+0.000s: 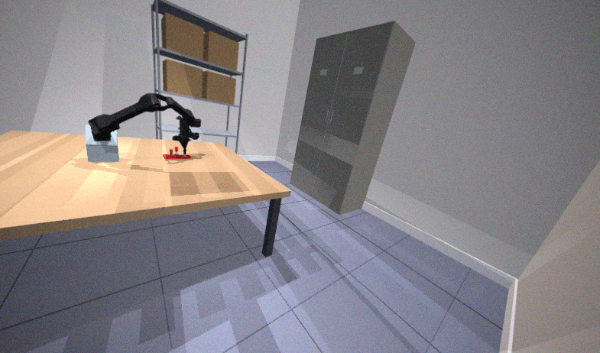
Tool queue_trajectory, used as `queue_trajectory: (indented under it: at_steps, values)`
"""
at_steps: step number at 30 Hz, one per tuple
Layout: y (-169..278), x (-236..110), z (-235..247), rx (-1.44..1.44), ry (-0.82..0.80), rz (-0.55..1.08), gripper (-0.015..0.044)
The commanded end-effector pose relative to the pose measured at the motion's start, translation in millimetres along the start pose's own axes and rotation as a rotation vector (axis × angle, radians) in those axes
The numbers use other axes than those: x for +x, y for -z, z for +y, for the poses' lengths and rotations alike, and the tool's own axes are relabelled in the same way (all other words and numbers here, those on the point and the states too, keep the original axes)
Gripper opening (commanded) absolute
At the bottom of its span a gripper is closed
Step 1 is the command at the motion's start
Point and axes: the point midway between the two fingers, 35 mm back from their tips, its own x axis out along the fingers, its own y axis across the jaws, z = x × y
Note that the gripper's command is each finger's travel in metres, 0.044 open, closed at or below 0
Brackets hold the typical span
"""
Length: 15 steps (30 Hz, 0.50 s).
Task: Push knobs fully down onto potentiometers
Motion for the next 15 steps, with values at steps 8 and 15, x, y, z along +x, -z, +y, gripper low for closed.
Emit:
queue_trajectory:
  at_steps: [8,15]
  values:
    - [-2.8,14.3,-1.7,0.016,0.009,0.011,0.0]
    - [-2.8,18.1,-1.8,0.016,0.009,0.011,0.0]
